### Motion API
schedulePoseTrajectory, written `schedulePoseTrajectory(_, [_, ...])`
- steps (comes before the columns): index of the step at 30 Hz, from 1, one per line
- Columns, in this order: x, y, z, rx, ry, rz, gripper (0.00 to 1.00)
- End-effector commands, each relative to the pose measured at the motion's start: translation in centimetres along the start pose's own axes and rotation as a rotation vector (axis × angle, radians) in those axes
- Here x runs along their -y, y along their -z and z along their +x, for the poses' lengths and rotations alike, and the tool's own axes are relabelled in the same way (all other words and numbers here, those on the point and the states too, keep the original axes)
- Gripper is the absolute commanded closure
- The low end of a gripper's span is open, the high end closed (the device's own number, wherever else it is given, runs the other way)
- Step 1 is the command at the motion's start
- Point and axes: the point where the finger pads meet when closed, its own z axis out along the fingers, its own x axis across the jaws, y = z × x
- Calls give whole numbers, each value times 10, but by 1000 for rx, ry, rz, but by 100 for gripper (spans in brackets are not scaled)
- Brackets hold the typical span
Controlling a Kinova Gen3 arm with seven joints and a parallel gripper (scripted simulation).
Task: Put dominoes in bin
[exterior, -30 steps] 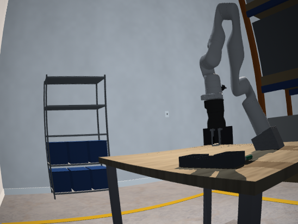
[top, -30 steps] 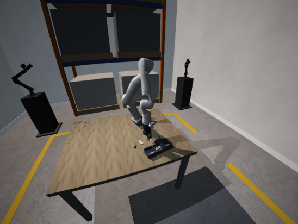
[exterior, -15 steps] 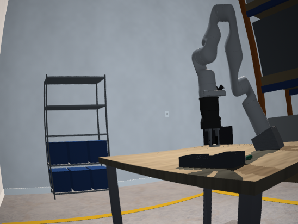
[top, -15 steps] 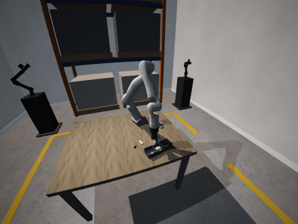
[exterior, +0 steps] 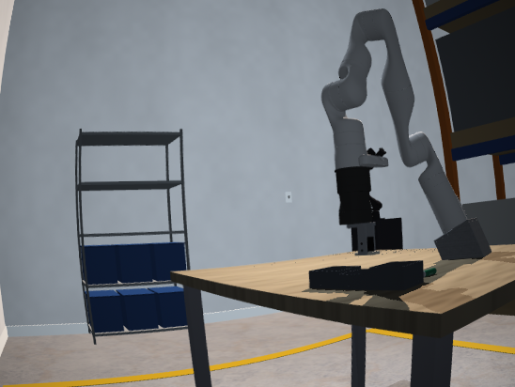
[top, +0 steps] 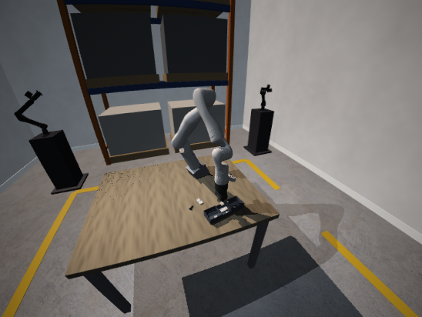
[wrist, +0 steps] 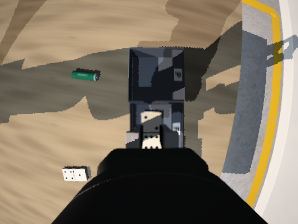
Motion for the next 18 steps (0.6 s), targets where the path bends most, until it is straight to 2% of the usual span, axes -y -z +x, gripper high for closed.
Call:
schedulePoseTrajectory(1, [-4, 1, 2, 4, 5, 6, 51])
schedulePoseTrajectory(15, [-1, 1, 1, 5, -1, 5, 51])
schedulePoseTrajectory(18, [-1, -7, 2, 0, 1, 7, 51])
